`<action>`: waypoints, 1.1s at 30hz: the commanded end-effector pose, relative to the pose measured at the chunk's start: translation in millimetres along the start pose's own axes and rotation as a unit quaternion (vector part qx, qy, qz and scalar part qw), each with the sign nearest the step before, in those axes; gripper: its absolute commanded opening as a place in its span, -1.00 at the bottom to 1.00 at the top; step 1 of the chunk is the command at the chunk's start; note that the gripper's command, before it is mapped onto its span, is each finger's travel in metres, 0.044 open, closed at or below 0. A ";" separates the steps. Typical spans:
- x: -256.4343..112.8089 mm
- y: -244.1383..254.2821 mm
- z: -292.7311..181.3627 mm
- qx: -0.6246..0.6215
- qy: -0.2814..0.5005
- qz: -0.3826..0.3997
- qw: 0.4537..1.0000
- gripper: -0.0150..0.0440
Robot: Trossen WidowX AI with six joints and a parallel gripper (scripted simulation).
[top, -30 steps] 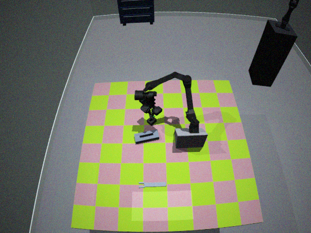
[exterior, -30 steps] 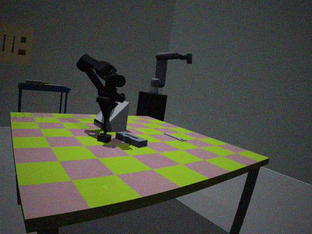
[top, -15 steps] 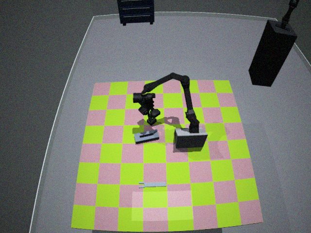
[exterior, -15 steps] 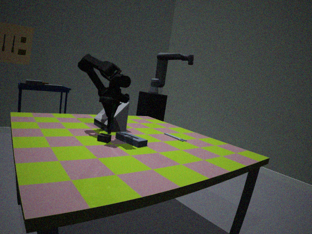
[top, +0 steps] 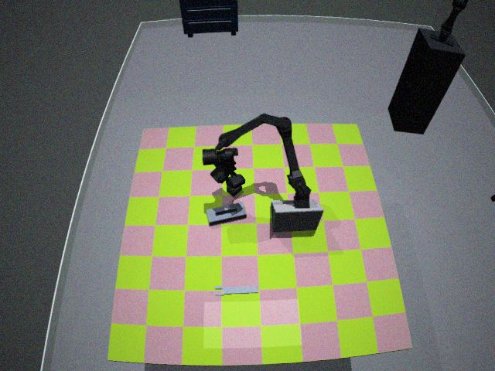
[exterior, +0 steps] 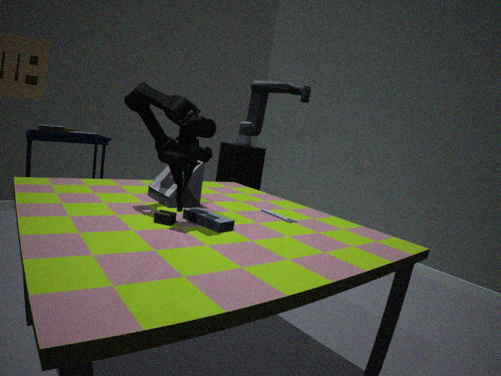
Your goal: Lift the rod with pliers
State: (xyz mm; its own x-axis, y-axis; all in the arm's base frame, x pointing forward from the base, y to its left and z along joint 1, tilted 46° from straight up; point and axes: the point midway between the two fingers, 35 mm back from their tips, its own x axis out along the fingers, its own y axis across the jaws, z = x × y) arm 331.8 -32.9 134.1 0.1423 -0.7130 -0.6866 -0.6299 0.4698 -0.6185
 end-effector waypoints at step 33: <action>-3.8 35.9 42.8 0.098 -0.002 0.001 0.995 0.58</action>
State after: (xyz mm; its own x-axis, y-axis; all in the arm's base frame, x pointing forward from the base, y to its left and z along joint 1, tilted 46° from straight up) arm 340.0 2.8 100.2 0.1386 -0.7134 -0.6869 -0.4794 0.5586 -0.6769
